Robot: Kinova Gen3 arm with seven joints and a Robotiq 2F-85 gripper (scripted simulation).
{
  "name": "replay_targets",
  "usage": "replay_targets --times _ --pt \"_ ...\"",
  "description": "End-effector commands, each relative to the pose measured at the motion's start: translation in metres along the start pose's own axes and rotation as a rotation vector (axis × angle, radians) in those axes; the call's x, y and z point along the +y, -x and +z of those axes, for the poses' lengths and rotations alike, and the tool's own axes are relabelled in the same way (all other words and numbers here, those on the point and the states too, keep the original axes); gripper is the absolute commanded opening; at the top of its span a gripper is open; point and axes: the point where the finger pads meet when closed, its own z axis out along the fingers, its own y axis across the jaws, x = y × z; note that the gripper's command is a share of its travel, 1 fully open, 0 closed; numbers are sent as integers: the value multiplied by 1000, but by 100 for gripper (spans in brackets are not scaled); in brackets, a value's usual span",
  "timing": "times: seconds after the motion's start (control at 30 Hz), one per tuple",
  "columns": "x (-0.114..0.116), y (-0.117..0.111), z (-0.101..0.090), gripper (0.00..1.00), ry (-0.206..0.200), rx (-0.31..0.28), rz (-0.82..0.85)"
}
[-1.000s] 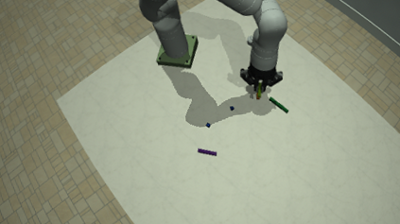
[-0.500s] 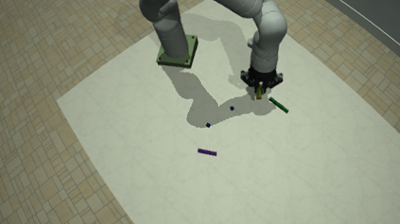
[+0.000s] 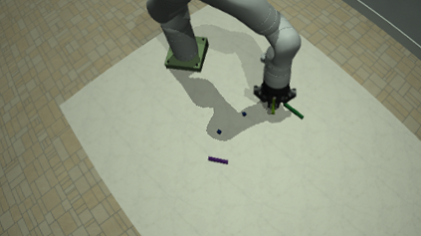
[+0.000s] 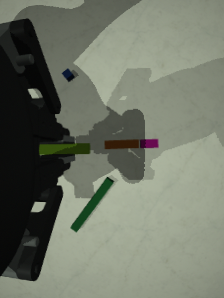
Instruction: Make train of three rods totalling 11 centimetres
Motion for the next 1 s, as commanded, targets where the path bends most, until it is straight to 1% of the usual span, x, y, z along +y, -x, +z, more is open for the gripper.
replay_targets --times 0.0,0.2,0.4,0.97 --pt "-3 -8 15 5 -16 15 -13" --pt "-3 -8 29 5 -16 15 -13" --pt "-3 -8 32 5 -16 15 -13" --pt "-3 -8 32 5 -16 15 -13"
